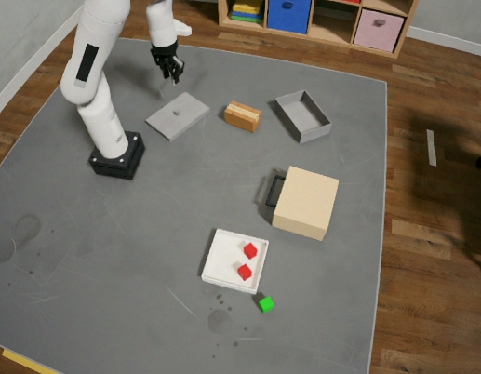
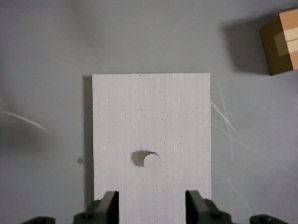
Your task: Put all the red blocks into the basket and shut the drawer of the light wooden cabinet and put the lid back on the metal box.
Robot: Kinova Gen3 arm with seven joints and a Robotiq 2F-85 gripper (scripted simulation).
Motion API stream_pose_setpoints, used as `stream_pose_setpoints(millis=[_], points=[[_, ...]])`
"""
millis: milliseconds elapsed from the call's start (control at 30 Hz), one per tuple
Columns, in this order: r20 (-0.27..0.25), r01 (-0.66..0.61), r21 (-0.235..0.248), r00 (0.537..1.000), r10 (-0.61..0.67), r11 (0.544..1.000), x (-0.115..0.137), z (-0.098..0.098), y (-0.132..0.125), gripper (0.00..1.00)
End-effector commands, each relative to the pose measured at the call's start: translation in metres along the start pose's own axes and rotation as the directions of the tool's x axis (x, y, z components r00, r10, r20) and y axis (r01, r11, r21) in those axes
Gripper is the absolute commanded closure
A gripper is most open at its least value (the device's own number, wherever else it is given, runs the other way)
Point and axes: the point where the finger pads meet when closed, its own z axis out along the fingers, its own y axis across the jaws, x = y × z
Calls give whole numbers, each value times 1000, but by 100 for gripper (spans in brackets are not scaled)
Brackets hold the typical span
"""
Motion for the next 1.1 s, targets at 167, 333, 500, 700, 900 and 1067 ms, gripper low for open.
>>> stream_pose_setpoints(millis=[167, 333, 500, 700, 900, 1067], points=[[-1, 0, 0, 1000, 0, 1000, 0, 0, 0, 52], [-1, 0, 0, 1000, 0, 1000, 0, 4, 0, 52], [-1, 0, 0, 1000, 0, 1000, 0, 9, 0, 52], [-1, 0, 0, 1000, 0, 1000, 0, 20, 0, 52], [-1, 0, 0, 1000, 0, 1000, 0, 37, 0, 52], [-1, 0, 0, 1000, 0, 1000, 0, 49, 0, 52]])
